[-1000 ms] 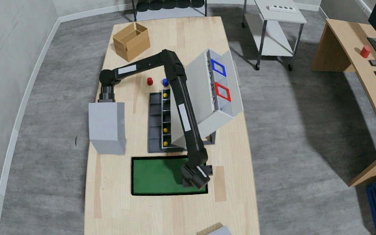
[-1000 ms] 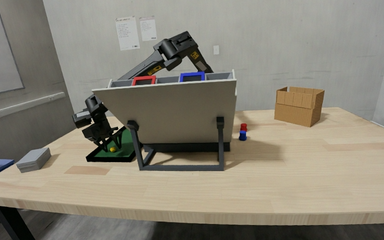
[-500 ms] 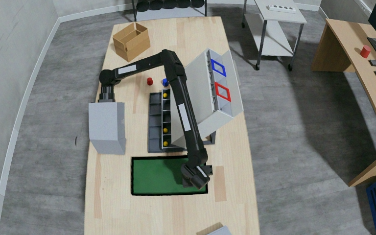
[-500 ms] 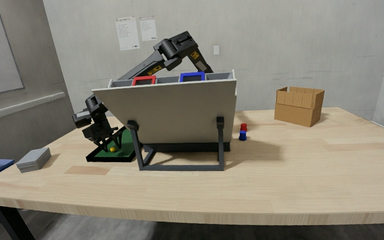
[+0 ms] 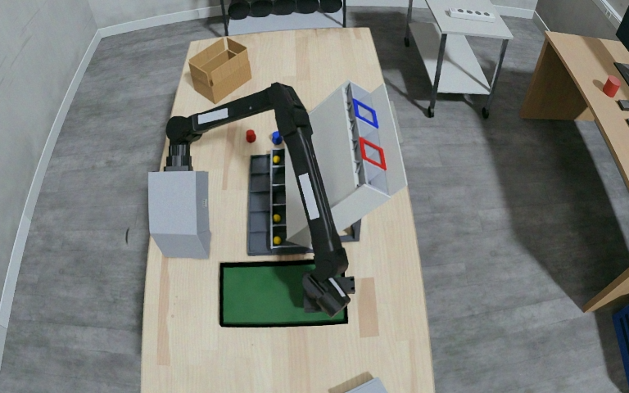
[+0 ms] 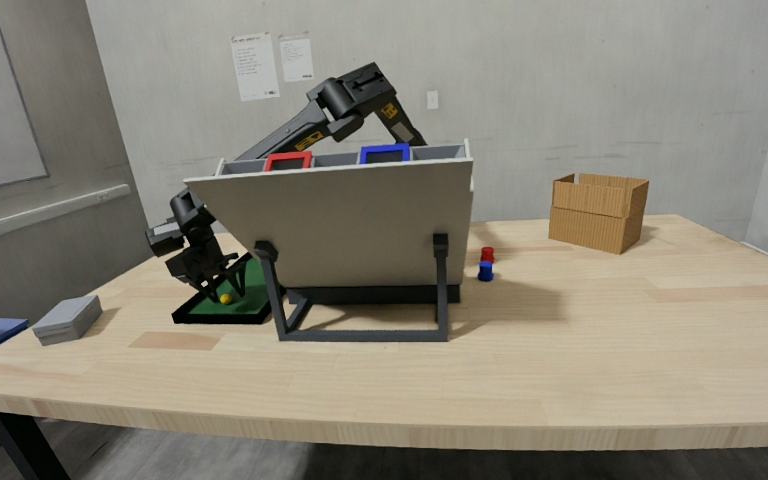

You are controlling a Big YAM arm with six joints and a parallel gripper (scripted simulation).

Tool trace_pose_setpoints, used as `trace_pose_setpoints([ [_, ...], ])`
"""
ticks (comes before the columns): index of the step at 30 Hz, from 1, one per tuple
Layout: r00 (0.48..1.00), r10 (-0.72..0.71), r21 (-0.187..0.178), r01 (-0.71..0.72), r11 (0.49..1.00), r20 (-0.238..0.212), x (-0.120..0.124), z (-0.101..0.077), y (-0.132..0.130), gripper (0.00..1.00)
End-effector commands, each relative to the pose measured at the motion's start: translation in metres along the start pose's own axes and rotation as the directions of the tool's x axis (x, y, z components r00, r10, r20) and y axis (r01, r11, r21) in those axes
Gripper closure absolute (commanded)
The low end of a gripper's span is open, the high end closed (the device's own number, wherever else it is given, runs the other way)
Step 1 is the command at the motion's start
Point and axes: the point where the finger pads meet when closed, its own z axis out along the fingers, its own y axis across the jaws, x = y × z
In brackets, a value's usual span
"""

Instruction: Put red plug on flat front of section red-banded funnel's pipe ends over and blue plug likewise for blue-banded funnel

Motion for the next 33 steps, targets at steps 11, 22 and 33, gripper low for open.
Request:
trace_pose_setpoints([
  [11, 1.000, -0.017, 0.011, 0.017, 1.000, 0.021, -0.016, -0.009, -0.002, 0.20],
  [22, 1.000, -0.011, 0.007, 0.011, 1.000, 0.020, -0.019, -0.011, -0.002, 0.20],
  [33, 1.000, -0.013, 0.005, 0.012, 1.000, 0.014, -0.019, -0.022, 0.000, 0.20],
])
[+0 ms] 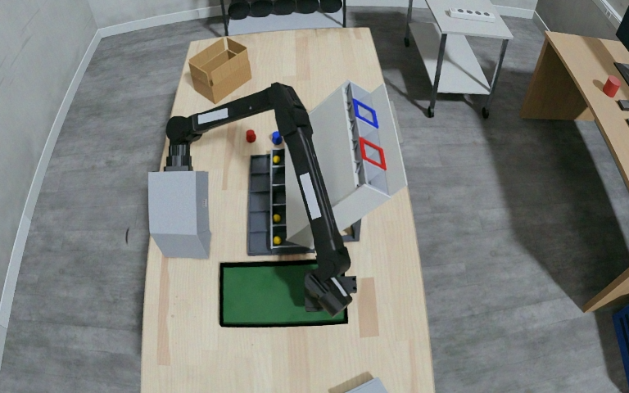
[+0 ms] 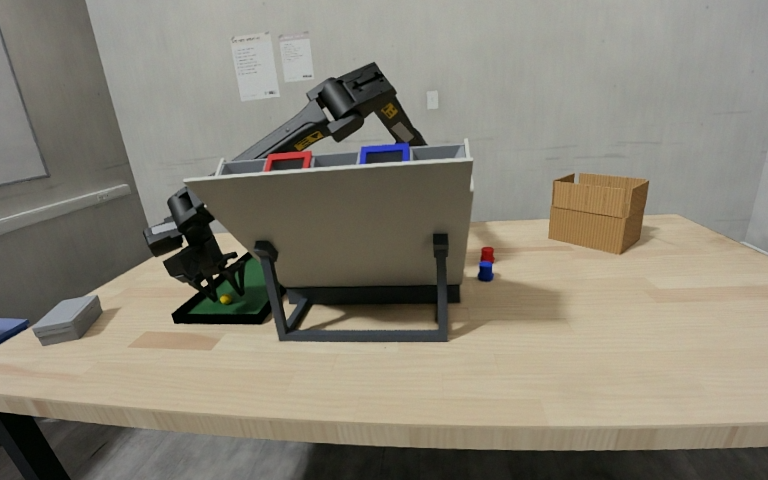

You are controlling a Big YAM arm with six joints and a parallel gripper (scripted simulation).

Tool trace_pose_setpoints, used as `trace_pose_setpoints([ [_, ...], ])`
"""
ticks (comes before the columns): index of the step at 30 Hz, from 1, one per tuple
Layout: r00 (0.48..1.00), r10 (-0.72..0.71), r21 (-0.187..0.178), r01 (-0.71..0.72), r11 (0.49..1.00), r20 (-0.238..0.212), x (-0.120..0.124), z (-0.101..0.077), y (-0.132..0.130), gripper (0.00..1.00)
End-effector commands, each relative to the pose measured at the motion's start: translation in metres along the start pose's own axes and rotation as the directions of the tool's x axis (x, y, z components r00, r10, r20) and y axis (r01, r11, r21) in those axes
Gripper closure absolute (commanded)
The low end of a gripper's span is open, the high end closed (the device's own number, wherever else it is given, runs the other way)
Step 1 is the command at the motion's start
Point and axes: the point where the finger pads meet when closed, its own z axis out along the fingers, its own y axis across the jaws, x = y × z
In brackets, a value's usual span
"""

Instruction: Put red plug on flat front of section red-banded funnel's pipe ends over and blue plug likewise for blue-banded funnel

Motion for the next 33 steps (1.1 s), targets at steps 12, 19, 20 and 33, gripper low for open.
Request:
trace_pose_setpoints([
  [12, 0.999, -0.031, 0.010, 0.031, 0.999, 0.009, -0.012, -0.037, 0.002, 0.20],
  [19, 1.000, -0.013, 0.004, 0.013, 1.000, -0.004, -0.016, -0.043, 0.001, 0.20],
  [20, 1.000, -0.011, 0.003, 0.011, 1.000, -0.005, -0.016, -0.044, 0.001, 0.20],
  [33, 1.000, -0.004, 0.001, 0.004, 1.000, -0.011, -0.020, -0.050, -0.001, 0.20],
])
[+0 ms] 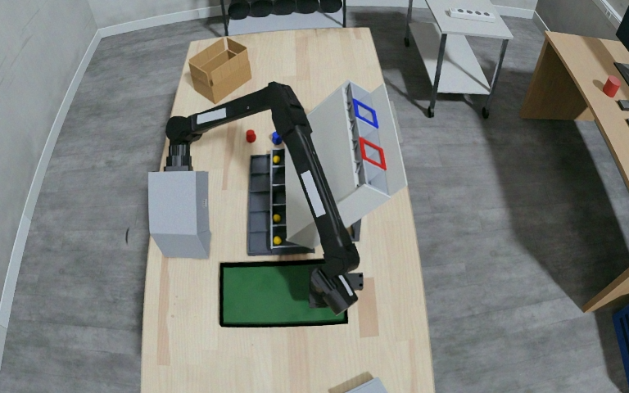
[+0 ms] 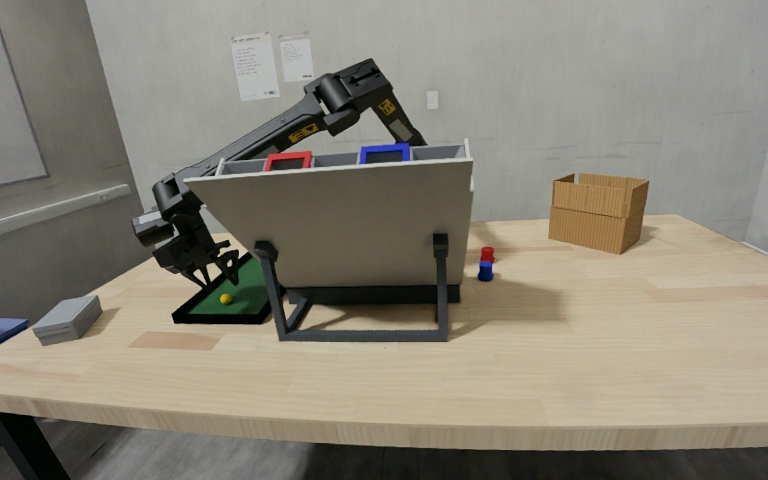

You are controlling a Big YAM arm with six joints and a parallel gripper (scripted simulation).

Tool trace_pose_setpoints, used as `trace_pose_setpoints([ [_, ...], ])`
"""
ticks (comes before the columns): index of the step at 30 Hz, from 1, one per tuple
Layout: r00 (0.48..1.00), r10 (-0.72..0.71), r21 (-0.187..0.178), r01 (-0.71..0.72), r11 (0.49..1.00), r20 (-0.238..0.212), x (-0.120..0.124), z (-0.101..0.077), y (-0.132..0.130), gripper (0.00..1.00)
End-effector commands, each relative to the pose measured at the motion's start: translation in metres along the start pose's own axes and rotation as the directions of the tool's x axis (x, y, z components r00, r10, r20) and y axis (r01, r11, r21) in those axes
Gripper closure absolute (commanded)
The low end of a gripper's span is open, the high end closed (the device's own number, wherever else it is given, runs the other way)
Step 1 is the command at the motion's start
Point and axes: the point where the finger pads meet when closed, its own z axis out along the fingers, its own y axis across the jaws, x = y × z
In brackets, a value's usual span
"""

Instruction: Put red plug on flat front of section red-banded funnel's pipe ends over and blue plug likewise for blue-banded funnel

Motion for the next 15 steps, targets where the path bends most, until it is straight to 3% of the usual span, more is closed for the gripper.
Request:
trace_pose_setpoints([
  [1, 0.999, -0.026, 0.015, 0.025, 1.000, 0.037, -0.0101, -0.0194, -0.0061, 0.20],
  [15, 0.997, -0.052, 0.026, 0.050, 0.998, 0.054, -0.0092, -0.0189, -0.0082, 0.20],
])
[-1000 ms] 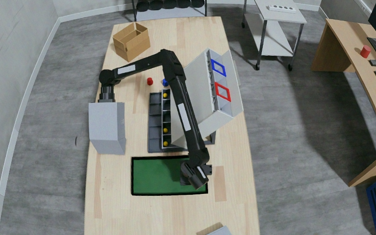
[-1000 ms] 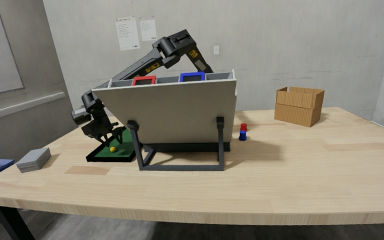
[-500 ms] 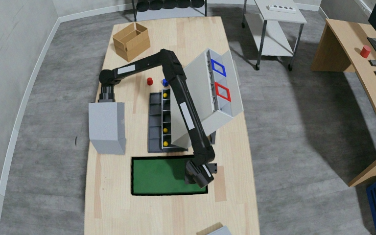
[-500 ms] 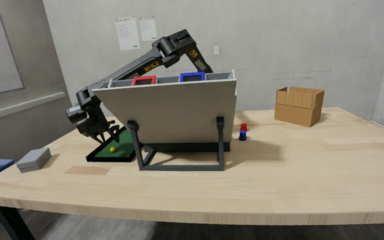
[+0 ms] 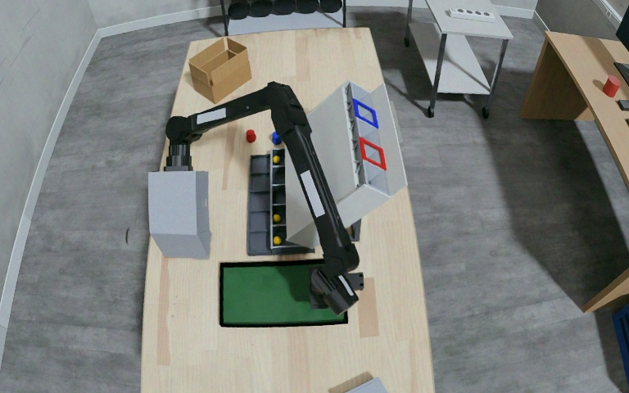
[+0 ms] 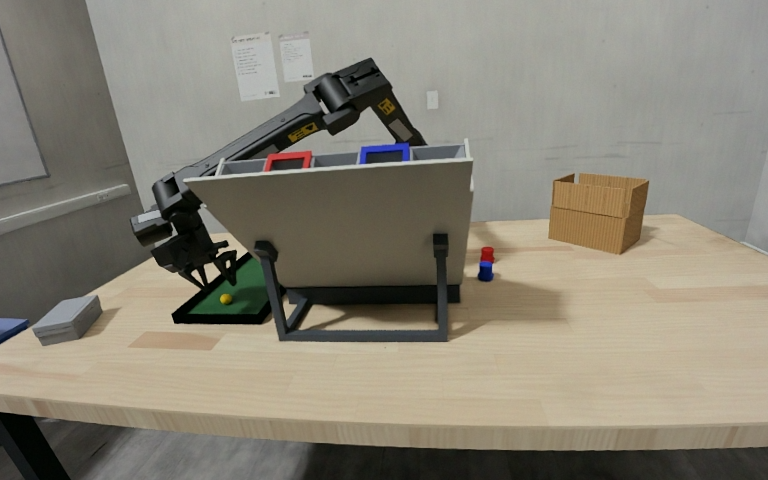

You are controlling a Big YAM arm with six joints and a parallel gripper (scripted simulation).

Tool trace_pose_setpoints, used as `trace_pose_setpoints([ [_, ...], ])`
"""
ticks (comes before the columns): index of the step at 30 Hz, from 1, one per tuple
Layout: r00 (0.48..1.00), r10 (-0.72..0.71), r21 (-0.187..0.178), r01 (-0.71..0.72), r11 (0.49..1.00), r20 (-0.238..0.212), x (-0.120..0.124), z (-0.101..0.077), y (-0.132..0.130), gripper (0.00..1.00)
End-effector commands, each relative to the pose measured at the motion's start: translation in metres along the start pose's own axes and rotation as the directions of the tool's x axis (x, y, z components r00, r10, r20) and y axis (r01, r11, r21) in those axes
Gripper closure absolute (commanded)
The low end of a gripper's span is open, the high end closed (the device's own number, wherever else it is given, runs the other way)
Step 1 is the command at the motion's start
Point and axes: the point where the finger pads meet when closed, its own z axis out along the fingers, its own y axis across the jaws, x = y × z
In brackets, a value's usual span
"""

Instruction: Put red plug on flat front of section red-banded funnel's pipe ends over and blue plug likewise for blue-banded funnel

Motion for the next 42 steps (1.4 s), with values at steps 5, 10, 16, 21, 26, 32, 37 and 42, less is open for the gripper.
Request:
trace_pose_setpoints([
  [5, 0.999, -0.022, 0.014, 0.022, 1.000, 0.037, -0.005, -0.016, -0.004, 0.20],
  [10, 0.999, -0.022, 0.013, 0.021, 1.000, 0.037, -0.003, -0.015, -0.004, 0.20],
  [16, 0.999, -0.022, 0.013, 0.021, 1.000, 0.037, -0.002, -0.014, -0.004, 0.20],
  [21, 0.999, -0.022, 0.014, 0.021, 1.000, 0.037, -0.001, -0.013, -0.004, 0.20],
  [26, 0.999, -0.021, 0.014, 0.021, 1.000, 0.038, 0.000, -0.012, -0.004, 0.20],
  [32, 0.999, -0.021, 0.015, 0.021, 1.000, 0.038, 0.001, -0.011, -0.003, 0.20],
  [37, 0.999, -0.021, 0.014, 0.021, 1.000, 0.037, 0.000, -0.001, -0.004, 0.20],
  [42, 0.999, -0.021, 0.013, 0.020, 1.000, 0.037, 0.000, 0.009, -0.004, 0.20],
])
